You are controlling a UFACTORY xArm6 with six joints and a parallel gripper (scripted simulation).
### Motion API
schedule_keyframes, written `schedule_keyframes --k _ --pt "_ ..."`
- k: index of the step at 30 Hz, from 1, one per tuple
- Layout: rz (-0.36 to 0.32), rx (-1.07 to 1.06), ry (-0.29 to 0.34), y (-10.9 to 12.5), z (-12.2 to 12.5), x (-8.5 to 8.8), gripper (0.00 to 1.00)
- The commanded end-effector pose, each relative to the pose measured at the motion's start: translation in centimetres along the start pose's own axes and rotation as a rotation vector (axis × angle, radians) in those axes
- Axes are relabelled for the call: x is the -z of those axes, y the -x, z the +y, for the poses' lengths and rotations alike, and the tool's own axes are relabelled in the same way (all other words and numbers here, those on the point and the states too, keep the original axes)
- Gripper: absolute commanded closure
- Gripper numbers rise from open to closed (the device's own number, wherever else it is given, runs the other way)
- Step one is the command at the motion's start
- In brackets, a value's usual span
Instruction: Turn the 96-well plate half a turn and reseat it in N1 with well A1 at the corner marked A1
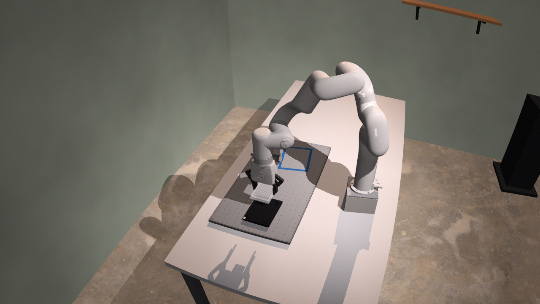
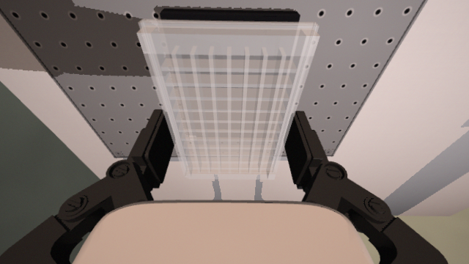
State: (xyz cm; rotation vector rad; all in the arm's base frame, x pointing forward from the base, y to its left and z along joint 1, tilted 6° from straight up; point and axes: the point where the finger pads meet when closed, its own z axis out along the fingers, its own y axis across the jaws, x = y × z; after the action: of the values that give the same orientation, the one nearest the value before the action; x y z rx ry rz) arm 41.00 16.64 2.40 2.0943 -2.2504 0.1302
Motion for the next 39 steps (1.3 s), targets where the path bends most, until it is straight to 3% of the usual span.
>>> schedule_keyframes --k 1,10,39 --pt "-0.001 -0.001 -0.003 0.5 -0.2 0.1 1.00" --pt "-0.002 -0.001 -0.003 3.4 -0.2 0.2 1.00" --pt "-0.002 -0.001 -0.003 3.4 -0.2 0.2 1.00"
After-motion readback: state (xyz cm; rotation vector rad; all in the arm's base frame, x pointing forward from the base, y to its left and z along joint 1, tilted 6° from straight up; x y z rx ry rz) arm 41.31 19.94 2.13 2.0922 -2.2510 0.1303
